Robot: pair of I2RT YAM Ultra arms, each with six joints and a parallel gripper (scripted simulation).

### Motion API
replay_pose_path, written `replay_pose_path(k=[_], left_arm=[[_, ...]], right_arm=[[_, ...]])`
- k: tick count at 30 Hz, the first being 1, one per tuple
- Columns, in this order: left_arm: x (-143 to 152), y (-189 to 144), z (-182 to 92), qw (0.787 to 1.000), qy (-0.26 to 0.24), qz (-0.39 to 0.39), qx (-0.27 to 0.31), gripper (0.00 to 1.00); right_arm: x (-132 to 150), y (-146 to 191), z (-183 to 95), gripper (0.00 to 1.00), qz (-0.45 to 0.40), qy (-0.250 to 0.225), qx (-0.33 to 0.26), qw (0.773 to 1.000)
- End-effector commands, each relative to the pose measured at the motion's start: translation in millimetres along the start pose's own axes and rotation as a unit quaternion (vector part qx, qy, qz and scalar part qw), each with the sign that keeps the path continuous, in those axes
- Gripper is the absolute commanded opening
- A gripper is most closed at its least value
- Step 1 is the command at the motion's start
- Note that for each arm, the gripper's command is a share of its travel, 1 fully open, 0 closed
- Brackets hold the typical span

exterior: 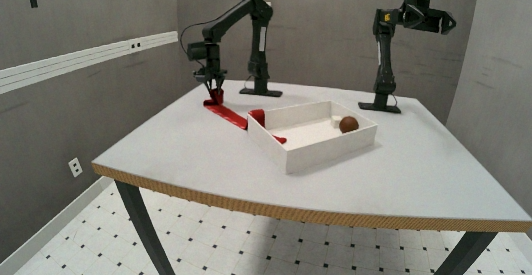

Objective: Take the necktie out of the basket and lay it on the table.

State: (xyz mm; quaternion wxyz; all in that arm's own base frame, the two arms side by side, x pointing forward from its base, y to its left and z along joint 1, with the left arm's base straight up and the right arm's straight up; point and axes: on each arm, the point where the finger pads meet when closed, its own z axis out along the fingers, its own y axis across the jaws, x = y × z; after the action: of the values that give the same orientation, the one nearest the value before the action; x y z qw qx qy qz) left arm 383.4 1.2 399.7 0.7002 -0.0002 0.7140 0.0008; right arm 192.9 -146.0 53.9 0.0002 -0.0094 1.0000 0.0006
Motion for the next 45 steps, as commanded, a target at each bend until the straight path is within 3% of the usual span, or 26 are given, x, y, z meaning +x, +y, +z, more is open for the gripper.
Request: replay_pose_path(k=[1, 10, 12, 13, 20, 39, 45], left_arm=[[0.0, 0.0, 0.0, 1.0, 0.0, 0.0, 0.0, 1.0], [0.0, 0.0, 0.0, 1.0, 0.0, 0.0, 0.0, 1.0], [0.0, 0.0, 0.0, 1.0, 0.0, 0.0, 0.0, 1.0], [0.0, 0.0, 0.0, 1.0, 0.0, 0.0, 0.0, 1.0], [0.0, 0.0, 0.0, 1.0, 0.0, 0.0, 0.0, 1.0], [0.0, 0.0, 0.0, 1.0, 0.0, 0.0, 0.0, 1.0], [0.0, 0.0, 0.0, 1.0, 0.0, 0.0, 0.0, 1.0]], right_arm=[[-0.5, -0.8, 5.3, 0.47, -0.003, 0.0, 0.001, 1.0], [-0.5, -0.8, 5.3, 0.95, -0.003, 0.0, 0.001, 1.0], [-0.5, -0.8, 5.3, 0.95, -0.003, 0.0, 0.001, 1.0], [-0.5, -0.8, 5.3, 1.0, -0.003, 0.0, 0.001, 1.0], [-0.5, -0.7, -8.5, 1.0, -0.003, 0.0, 0.001, 1.0], [-0.5, -0.7, -84.3, 1.0, -0.003, 0.0, 0.001, 1.0], [-0.5, -0.6, -94.3, 1.0, -0.003, 0.0, 0.001, 1.0]])
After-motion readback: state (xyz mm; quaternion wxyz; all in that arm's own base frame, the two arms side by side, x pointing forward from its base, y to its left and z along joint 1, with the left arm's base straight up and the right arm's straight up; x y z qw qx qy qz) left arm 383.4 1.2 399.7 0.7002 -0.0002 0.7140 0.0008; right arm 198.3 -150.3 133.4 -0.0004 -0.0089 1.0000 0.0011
